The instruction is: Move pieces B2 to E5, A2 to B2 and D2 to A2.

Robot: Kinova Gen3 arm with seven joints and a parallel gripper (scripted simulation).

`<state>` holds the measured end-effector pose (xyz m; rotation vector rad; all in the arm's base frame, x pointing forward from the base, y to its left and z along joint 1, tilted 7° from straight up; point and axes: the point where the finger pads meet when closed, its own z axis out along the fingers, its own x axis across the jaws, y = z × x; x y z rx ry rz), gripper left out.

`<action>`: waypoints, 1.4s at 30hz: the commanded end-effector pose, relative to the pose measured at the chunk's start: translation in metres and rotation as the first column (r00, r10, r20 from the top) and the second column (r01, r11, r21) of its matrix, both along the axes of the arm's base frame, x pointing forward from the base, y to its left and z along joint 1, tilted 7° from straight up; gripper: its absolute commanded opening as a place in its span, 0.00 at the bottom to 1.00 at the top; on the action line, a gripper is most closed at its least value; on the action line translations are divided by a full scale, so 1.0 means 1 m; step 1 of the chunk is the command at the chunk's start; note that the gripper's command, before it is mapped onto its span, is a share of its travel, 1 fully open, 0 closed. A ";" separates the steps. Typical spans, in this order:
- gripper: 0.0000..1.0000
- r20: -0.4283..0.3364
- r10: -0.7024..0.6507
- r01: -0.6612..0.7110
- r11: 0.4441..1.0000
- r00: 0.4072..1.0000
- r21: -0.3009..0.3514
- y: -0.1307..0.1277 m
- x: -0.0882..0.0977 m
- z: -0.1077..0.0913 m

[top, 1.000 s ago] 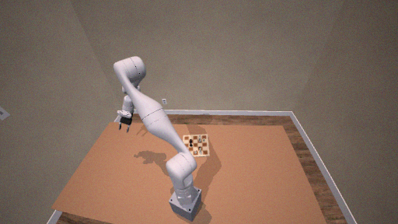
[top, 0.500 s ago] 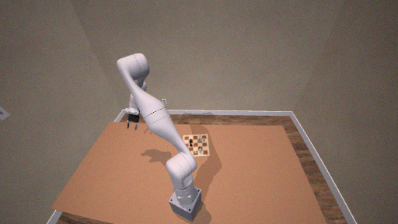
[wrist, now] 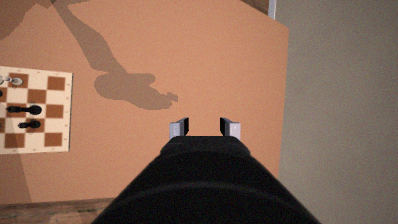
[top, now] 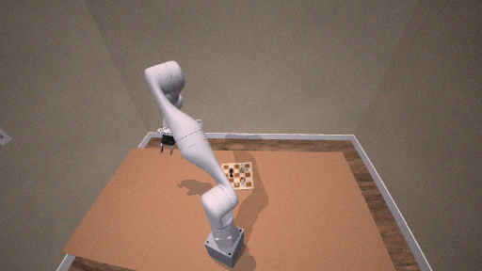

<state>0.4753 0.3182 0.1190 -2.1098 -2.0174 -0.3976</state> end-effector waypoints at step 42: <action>1.00 0.002 0.027 -0.026 0.985 1.000 -0.171 -0.171 -0.004 0.031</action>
